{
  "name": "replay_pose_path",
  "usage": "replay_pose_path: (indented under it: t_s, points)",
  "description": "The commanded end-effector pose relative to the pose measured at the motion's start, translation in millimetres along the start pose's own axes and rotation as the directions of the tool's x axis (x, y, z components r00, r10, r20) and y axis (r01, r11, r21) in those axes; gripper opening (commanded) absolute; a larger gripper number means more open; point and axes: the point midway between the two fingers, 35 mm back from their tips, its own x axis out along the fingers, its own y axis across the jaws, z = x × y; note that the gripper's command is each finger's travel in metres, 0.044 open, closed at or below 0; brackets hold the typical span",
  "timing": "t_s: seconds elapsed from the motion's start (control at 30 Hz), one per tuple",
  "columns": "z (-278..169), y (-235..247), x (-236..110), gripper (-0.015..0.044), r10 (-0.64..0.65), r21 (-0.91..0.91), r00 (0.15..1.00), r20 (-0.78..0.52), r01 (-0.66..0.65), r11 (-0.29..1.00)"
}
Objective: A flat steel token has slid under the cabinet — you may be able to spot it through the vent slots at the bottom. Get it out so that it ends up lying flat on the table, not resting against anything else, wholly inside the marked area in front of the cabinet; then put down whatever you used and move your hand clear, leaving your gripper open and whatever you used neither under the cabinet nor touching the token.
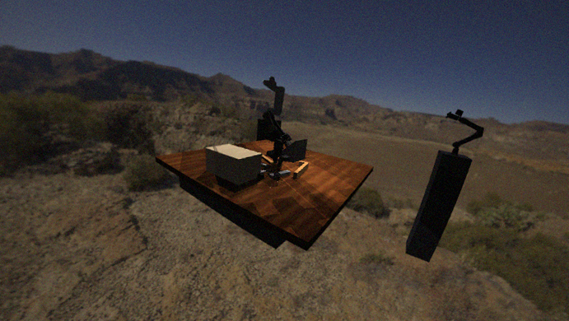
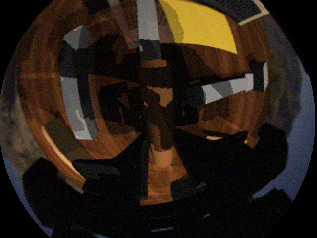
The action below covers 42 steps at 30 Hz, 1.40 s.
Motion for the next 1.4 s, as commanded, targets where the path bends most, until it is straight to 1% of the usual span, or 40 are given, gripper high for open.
replay_pose_path:
  t_s: [0.0, 1.37]
  points:
    - [7.7, 0.8, 0.0, 0.0, 0.003, 0.002, 1.0, 0.001, -0.003, 1.0]
    - [51.4, 0.9, -0.9, 0.0, 0.003, 0.004, 1.0, 0.002, -0.003, 1.0]
